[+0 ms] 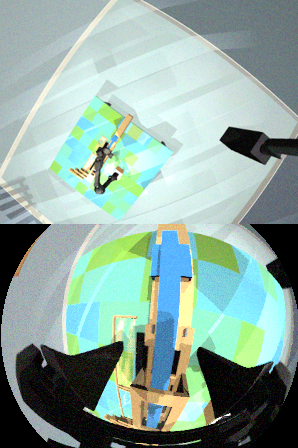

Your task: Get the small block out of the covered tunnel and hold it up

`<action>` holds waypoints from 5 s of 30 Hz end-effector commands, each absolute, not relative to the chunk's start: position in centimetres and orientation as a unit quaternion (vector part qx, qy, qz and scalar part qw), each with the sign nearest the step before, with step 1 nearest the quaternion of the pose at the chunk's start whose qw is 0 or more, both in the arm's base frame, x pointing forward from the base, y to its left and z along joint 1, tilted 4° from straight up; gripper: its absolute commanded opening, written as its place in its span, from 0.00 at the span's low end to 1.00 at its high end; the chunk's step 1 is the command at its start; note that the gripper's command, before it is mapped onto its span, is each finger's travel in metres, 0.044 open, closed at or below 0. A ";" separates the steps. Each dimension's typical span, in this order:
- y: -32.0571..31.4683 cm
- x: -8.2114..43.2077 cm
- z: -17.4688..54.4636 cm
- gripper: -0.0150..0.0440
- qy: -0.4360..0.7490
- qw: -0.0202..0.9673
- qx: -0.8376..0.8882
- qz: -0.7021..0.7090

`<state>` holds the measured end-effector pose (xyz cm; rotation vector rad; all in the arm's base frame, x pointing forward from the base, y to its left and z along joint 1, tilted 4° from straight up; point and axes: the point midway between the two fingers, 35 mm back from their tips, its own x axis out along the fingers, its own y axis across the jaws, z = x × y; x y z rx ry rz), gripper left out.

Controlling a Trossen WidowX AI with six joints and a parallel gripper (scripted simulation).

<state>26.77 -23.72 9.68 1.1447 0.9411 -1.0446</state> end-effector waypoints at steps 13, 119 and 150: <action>-27.2 27.1 9.1 1.00 0.406 0.618 0.497 -0.453; -27.2 27.2 8.5 1.00 0.406 0.618 0.497 -0.453; -27.2 27.3 6.6 0.35 0.406 0.618 0.497 -0.454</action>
